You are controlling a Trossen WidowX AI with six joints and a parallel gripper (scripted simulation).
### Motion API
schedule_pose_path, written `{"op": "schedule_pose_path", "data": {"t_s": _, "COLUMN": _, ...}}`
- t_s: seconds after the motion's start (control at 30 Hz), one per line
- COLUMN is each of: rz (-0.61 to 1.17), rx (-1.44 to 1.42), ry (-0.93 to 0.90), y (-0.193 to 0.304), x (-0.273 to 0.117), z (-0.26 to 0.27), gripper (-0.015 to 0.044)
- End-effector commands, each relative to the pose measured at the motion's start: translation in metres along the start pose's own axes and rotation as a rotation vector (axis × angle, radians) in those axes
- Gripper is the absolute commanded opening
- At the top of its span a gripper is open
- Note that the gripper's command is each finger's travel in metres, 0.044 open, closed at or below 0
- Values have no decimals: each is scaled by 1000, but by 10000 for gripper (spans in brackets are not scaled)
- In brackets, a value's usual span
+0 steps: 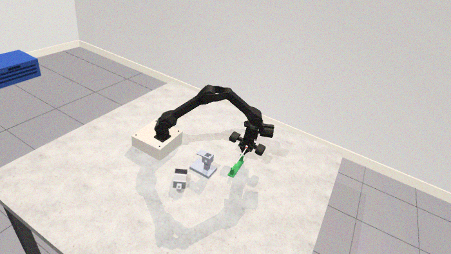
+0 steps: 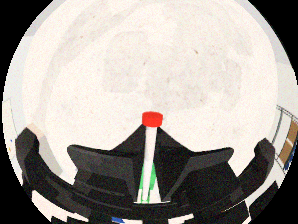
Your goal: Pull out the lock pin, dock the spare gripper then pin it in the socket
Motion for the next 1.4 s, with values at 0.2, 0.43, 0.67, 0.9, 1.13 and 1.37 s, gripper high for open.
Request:
{"op": "schedule_pose_path", "data": {"t_s": 0.2, "rz": 0, "rx": -5, "ry": 2, "y": 0, "x": 2, "z": -1, "gripper": 0}}
{"op": "schedule_pose_path", "data": {"t_s": 0.43, "rz": 0, "rx": -5, "ry": 2, "y": 0, "x": 2, "z": -1, "gripper": 0}}
{"op": "schedule_pose_path", "data": {"t_s": 0.67, "rz": 0, "rx": 0, "ry": 1, "y": 0, "x": 2, "z": 0, "gripper": 184}}
{"op": "schedule_pose_path", "data": {"t_s": 0.9, "rz": 0, "rx": 0, "ry": 1, "y": 0, "x": -4, "z": 0, "gripper": 200}}
{"op": "schedule_pose_path", "data": {"t_s": 1.13, "rz": 6, "rx": 1, "ry": -18, "y": -1, "x": -16, "z": 4, "gripper": 200}}
{"op": "schedule_pose_path", "data": {"t_s": 1.37, "rz": 11, "rx": 1, "ry": -33, "y": -1, "x": -26, "z": 7, "gripper": 200}}
Point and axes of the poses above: the point midway between the two fingers, 35 mm back from their tips, its own x axis out along the fingers, its own z axis across the jaws, y = z × x, the point moved 3 cm from there along -x, back along the fingers, and after that the axes turned 6 degrees about -x, right-handed, at the moved point
